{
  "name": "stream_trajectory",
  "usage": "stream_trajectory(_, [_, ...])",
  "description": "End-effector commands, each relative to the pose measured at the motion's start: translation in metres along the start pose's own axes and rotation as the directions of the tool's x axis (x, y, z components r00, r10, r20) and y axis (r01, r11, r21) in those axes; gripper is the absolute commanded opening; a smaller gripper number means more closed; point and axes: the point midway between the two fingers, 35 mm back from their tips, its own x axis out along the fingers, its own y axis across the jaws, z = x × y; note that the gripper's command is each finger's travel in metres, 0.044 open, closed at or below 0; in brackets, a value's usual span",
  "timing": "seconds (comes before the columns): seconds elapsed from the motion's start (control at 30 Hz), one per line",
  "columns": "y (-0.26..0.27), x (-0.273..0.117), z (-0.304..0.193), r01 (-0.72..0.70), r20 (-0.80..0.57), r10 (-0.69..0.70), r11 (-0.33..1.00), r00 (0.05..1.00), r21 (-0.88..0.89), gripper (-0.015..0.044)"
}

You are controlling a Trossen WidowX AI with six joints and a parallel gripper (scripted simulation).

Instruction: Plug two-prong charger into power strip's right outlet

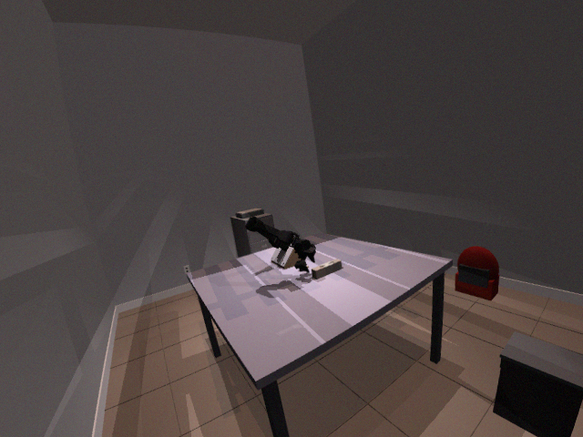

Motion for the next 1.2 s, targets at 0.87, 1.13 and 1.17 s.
stream_trajectory(0.87, [0.080, -0.014, -0.086, 0.141, -0.301, -0.307, 0.873, 0.903, -0.468, 0.0440])
stream_trajectory(1.13, [0.081, -0.013, -0.090, 0.149, -0.305, -0.330, 0.858, 0.893, -0.492, 0.0440])
stream_trajectory(1.17, [0.081, -0.012, -0.090, 0.149, -0.305, -0.330, 0.858, 0.893, -0.492, 0.0440])
